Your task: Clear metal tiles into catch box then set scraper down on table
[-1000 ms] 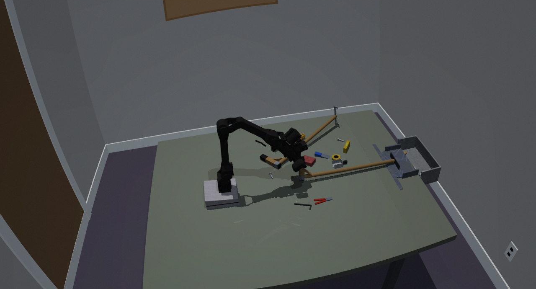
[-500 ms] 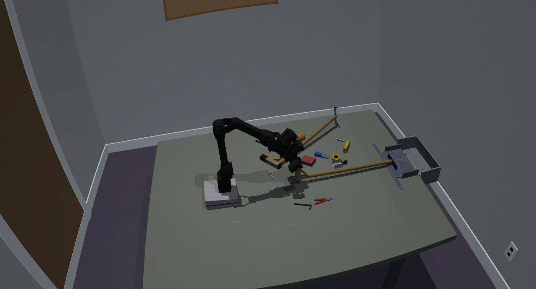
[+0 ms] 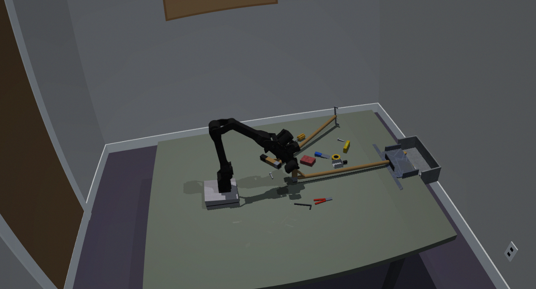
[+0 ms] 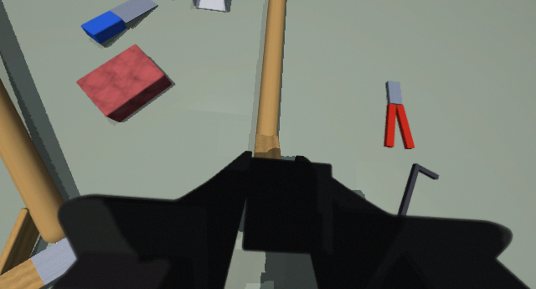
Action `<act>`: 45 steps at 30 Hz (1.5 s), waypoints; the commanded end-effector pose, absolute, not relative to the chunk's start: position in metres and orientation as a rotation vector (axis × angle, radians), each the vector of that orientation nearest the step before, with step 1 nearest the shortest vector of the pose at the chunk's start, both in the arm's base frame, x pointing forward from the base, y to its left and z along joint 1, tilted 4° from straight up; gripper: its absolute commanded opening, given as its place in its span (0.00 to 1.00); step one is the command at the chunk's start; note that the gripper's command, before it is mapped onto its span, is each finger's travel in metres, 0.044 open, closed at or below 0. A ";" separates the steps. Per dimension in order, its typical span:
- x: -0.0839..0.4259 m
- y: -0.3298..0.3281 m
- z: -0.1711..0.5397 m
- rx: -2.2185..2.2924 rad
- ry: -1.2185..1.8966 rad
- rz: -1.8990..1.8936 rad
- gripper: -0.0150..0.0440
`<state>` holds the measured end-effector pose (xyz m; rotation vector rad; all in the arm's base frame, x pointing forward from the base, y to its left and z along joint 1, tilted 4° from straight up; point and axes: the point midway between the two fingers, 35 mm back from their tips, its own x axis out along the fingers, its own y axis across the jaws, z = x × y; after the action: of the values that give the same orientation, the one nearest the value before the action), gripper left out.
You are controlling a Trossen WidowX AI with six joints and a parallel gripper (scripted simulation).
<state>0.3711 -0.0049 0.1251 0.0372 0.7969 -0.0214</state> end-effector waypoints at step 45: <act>0.315 -0.004 0.109 0.040 0.785 -0.027 0.25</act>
<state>0.3165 -0.0037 0.1080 0.0376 0.7921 -0.0224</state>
